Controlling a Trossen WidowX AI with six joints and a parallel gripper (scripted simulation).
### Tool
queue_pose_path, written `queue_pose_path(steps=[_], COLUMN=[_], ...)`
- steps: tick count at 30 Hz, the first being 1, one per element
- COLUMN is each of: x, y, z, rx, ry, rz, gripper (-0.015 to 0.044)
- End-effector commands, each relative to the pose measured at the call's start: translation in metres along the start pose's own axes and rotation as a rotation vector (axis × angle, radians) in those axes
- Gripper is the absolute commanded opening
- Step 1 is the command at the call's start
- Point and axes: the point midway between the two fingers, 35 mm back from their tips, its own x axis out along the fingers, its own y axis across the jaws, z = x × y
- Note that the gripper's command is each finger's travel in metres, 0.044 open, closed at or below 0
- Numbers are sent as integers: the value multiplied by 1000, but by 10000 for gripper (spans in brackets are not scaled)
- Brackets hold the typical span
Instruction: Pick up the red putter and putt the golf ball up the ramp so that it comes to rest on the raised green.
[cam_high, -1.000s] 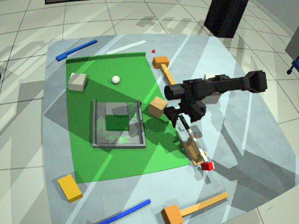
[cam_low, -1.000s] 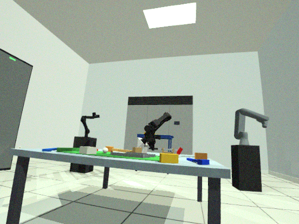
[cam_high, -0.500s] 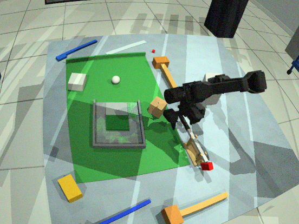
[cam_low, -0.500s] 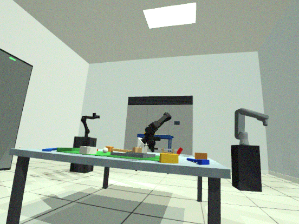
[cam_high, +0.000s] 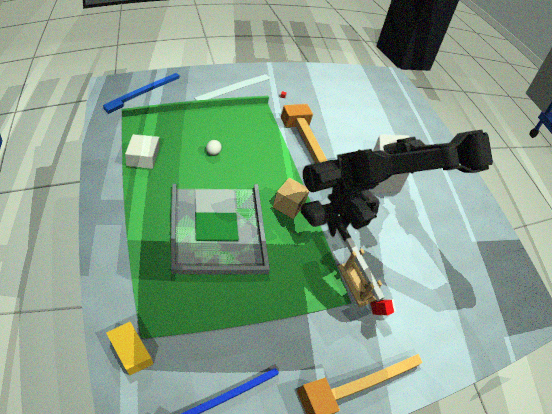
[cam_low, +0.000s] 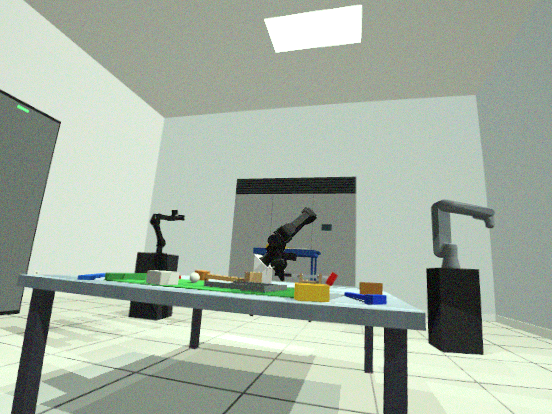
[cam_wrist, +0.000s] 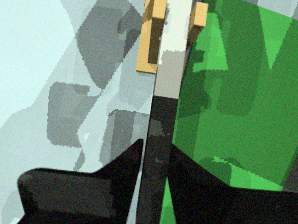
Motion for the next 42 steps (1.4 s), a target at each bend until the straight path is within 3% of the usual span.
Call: queue_pose_path(steps=[1, 10, 35, 42], x=[0, -6, -96, -102], y=[0, -1, -1, -15], z=[0, 0, 26, -6], rx=[-1, -1, 3, 187], ry=[0, 5, 3, 50], rz=[0, 0, 3, -16], gripper=[33, 0, 0, 0])
